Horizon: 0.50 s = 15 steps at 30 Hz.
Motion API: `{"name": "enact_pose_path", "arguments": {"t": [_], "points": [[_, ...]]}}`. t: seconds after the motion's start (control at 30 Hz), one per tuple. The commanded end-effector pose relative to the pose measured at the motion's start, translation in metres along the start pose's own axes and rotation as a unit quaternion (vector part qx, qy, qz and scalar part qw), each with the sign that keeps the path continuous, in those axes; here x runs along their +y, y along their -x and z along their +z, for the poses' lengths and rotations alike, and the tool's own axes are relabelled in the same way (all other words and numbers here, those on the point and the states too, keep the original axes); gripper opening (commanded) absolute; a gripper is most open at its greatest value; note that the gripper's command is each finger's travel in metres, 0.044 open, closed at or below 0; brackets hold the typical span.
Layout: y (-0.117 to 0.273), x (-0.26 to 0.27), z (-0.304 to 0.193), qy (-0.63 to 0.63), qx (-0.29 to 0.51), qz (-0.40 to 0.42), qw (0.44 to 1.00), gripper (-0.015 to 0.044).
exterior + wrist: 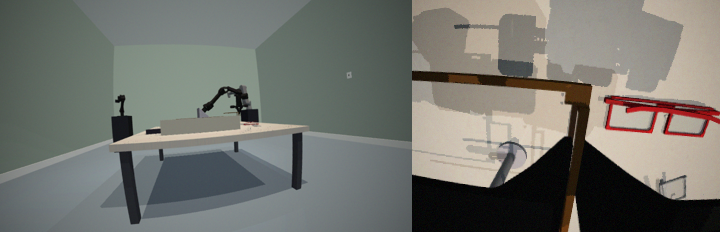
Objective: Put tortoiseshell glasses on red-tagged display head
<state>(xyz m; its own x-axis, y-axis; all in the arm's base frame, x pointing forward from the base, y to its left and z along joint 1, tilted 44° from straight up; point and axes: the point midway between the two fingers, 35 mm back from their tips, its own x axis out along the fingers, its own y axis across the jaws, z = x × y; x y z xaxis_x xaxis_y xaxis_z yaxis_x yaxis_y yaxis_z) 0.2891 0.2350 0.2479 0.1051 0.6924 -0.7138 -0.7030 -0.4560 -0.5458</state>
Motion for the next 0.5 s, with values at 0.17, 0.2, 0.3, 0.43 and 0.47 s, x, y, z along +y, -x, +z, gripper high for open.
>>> {"name": "enact_pose_path", "arguments": {"t": [0.17,0.2,0.3,0.43,0.47], "points": [[0.010,0.009,0.007,-0.110,0.019,-0.004,0.994,0.0000],[0.010,0.011,0.007,-0.126,0.022,-0.005,0.992,0.0000],[0.013,0.015,0.009,-0.173,0.030,-0.007,0.984,0.0000],[0.016,0.021,0.012,-0.235,0.041,-0.013,0.971,0.0000],[0.017,0.023,0.013,-0.250,0.044,-0.014,0.967,0.0000]]}}
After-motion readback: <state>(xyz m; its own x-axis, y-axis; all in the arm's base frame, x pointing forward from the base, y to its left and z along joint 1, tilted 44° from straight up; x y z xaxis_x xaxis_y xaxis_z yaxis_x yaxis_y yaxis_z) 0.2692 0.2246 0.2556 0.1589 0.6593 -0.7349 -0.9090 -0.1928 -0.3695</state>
